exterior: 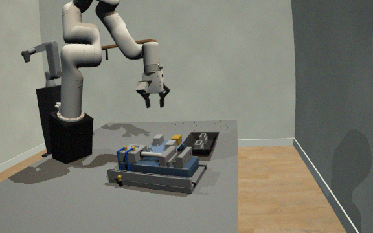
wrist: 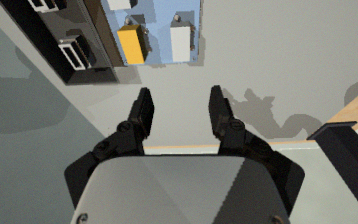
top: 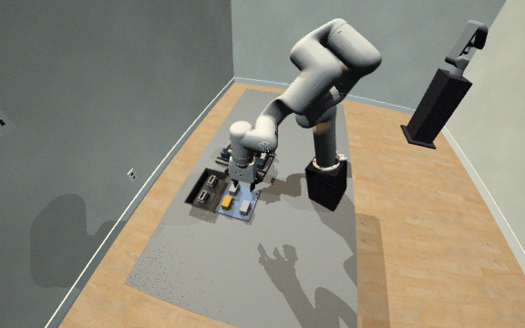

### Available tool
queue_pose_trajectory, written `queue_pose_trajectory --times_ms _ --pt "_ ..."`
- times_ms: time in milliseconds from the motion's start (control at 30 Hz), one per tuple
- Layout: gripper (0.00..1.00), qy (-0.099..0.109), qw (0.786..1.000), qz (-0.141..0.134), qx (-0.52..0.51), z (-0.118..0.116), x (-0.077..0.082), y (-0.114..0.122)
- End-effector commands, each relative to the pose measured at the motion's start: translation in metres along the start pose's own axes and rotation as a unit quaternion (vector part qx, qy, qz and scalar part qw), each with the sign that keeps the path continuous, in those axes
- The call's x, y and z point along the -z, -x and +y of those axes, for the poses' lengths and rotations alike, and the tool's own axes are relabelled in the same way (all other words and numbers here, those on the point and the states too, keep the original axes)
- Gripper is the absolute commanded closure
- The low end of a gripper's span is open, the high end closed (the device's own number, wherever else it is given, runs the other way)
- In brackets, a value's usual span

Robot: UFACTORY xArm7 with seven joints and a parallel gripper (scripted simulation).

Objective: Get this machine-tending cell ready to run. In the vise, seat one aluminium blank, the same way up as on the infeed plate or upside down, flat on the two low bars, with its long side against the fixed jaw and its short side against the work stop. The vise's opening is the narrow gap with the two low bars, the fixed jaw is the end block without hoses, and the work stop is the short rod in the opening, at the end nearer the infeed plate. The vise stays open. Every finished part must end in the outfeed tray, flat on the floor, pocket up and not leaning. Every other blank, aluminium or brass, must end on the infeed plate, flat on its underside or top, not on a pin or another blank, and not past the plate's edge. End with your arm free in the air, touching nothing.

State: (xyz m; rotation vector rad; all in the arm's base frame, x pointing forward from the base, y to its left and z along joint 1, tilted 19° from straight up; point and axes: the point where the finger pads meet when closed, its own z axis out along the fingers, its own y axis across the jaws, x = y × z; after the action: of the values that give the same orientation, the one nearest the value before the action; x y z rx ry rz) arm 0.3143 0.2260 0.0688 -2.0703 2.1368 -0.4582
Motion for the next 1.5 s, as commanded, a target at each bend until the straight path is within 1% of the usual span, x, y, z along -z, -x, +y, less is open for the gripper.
queue_pose_trajectory --times_ms 0,700,1000,1233,1467 --pt "0.31 -0.001 1.000 -0.001 0.000 -0.001 0.001 0.001" --pt "0.31 -0.001 1.000 -0.001 0.000 -0.001 0.001 0.001" --pt "0.31 -0.001 1.000 -0.001 0.000 -0.001 -0.004 0.001" --pt "0.31 -0.001 1.000 -0.001 0.000 -0.001 -0.017 0.001" --pt "0.31 -0.001 1.000 -0.001 0.000 -0.001 -0.038 0.001"
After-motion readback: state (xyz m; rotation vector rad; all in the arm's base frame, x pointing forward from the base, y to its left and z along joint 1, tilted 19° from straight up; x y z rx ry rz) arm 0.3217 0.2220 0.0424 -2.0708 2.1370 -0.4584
